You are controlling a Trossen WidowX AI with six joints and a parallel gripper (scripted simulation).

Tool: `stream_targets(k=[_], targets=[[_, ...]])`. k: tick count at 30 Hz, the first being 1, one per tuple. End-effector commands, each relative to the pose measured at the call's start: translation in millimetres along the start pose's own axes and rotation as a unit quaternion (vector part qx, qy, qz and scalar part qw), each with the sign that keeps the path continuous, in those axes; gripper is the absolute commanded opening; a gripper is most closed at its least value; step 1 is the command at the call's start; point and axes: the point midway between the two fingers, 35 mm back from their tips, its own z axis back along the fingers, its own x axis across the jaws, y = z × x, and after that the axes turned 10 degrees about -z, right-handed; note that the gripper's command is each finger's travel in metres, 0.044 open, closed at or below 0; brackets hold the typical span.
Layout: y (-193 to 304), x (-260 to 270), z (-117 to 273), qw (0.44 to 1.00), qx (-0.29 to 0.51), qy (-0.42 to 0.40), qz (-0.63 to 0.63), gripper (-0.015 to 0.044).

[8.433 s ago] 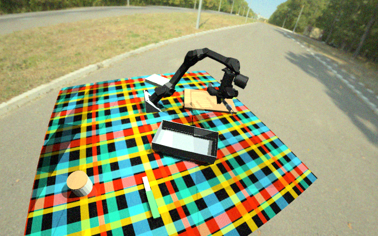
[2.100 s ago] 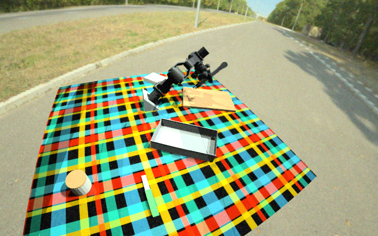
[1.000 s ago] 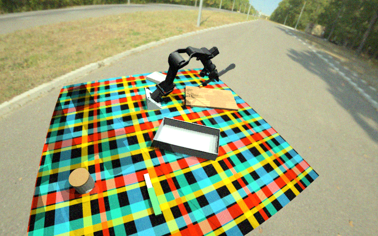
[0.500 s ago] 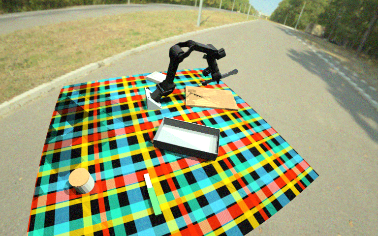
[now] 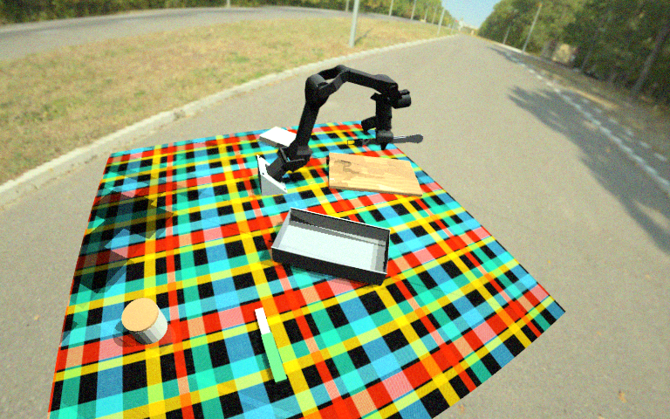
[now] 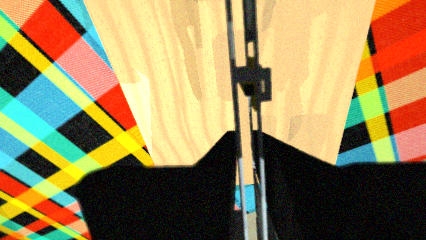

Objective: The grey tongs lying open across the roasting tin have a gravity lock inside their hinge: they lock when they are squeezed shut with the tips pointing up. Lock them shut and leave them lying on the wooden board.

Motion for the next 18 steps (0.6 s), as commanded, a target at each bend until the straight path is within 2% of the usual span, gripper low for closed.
stream_targets(k=[1,8,18], targets=[[-0.1,1.7,6.3,0.999,-0.031,0.001,-0.024,-0.015],[-5.1,5.6,13.3,0.994,-0.09,-0.004,-0.067,-0.015],[-5.3,5.6,12.7,0.993,-0.092,-0.004,-0.068,-0.015]])
